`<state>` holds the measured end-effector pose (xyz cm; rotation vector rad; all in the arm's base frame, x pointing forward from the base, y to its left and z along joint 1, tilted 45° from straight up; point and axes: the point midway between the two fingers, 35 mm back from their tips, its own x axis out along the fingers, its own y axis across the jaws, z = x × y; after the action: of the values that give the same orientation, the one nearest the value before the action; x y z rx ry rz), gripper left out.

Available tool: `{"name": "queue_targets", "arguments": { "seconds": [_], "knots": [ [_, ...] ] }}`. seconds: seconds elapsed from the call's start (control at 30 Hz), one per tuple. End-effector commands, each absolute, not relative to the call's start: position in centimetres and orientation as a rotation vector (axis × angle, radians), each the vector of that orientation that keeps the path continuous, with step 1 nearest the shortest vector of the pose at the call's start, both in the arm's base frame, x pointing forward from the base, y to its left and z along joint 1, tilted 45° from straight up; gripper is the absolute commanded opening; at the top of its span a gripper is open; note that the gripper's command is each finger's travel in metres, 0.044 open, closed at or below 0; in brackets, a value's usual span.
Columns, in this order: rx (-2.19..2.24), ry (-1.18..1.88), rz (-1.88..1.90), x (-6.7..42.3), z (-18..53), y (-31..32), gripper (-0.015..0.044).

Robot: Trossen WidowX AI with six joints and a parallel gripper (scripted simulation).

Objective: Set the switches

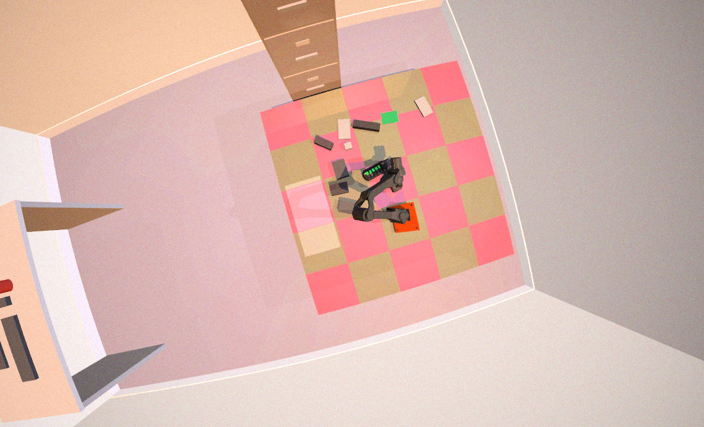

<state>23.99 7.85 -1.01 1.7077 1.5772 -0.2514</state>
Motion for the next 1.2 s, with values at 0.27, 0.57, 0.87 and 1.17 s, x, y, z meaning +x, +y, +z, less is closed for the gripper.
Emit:
{"name": "queue_targets", "arguments": {
  "seconds": [0.27,0.57,0.87,1.17],
  "knots": [
    [1.711,1.576,-0.250,24.5,-0.9,8.0,0.0000],
    [1.711,1.576,-0.250,24.9,-0.8,8.1,0.0000],
    [1.711,1.576,-0.250,25.2,-0.7,8.2,0.0000],
    [1.710,1.575,-0.250,26.3,-0.5,8.5,0.0000]
  ]
}}
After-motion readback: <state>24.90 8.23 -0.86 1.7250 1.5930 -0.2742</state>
